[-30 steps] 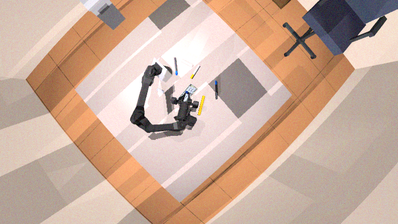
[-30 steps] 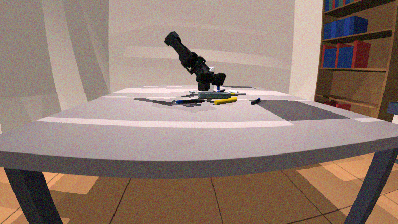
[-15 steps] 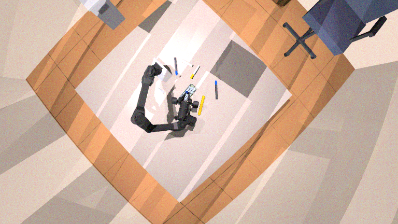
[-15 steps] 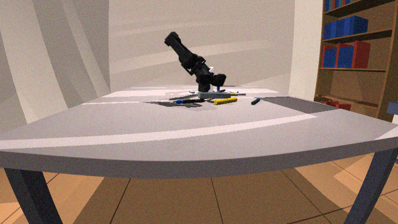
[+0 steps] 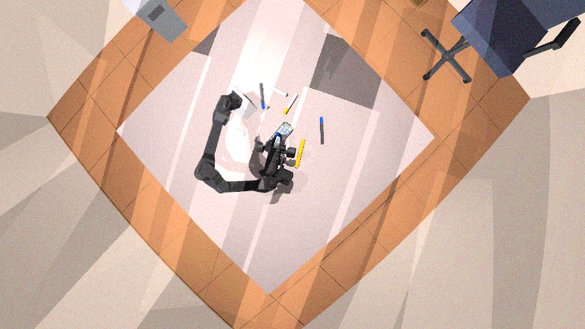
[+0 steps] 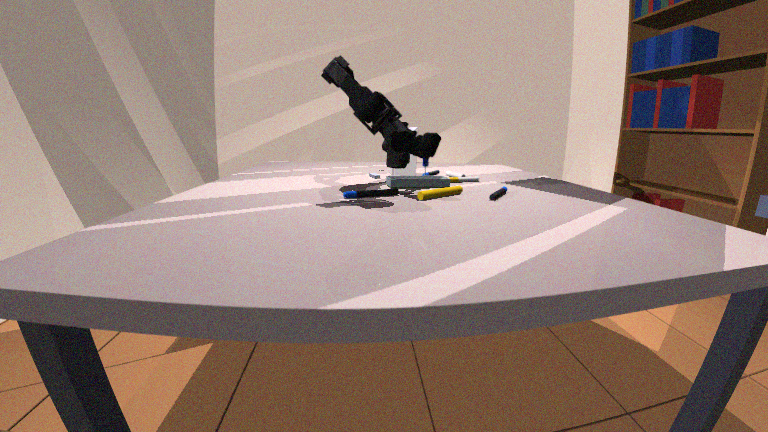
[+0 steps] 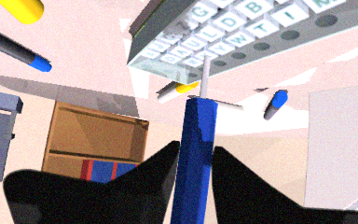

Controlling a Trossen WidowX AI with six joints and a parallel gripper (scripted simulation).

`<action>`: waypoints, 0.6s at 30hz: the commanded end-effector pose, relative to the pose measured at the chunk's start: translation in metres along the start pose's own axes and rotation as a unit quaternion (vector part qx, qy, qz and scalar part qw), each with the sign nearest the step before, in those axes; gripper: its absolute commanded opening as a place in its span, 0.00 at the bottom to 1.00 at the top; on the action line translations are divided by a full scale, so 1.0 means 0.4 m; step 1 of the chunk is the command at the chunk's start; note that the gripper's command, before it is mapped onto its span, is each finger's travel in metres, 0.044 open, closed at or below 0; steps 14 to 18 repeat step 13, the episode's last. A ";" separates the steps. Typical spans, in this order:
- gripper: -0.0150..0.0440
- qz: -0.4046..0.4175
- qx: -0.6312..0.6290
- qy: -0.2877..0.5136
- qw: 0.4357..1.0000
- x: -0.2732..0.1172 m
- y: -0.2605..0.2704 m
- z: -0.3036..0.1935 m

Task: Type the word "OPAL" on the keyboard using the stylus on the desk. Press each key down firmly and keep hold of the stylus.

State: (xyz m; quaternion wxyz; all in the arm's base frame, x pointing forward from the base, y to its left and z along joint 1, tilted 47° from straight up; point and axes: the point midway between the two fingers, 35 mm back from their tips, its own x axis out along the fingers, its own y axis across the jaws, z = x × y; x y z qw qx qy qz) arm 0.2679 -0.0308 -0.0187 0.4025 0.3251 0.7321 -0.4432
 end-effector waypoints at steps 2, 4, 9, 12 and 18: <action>0.39 0.001 0.001 0.003 1.000 -0.020 0.000 -0.039; 0.39 0.001 0.001 0.003 1.000 -0.020 0.000 -0.039; 0.39 0.001 0.001 0.003 1.000 -0.020 0.000 -0.039; 0.39 0.000 -0.002 -0.001 1.000 -0.018 0.001 -0.033; 0.39 0.000 -0.002 -0.001 1.000 -0.018 0.001 -0.033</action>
